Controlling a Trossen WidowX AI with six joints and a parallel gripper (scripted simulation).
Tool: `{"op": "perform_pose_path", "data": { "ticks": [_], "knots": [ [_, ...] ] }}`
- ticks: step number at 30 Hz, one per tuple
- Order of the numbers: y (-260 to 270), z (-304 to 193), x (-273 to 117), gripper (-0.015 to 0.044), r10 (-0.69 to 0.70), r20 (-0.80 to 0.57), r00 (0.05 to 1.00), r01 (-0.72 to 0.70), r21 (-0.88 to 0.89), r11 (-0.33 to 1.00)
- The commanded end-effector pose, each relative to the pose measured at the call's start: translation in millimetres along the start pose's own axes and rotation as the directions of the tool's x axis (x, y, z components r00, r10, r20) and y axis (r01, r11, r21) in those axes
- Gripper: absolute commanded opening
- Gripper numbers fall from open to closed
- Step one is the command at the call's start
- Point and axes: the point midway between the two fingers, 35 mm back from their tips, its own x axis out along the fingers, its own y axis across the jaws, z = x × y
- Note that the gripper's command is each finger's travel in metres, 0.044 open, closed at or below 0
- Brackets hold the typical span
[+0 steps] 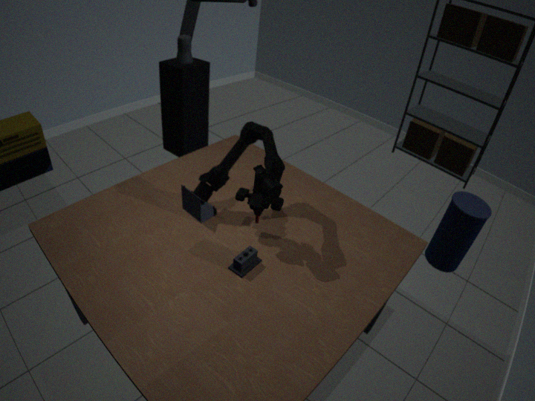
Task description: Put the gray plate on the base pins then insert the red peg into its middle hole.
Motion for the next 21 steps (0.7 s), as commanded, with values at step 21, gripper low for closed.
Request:
{"op": "perform_pose_path", "data": {
  "ticks": [21],
  "knots": [
    [13.3, 32.2, -30.3, 0.0000, 0.001, 0.003, 1.000, -0.001, 0.000, 1.000]
  ]
}}
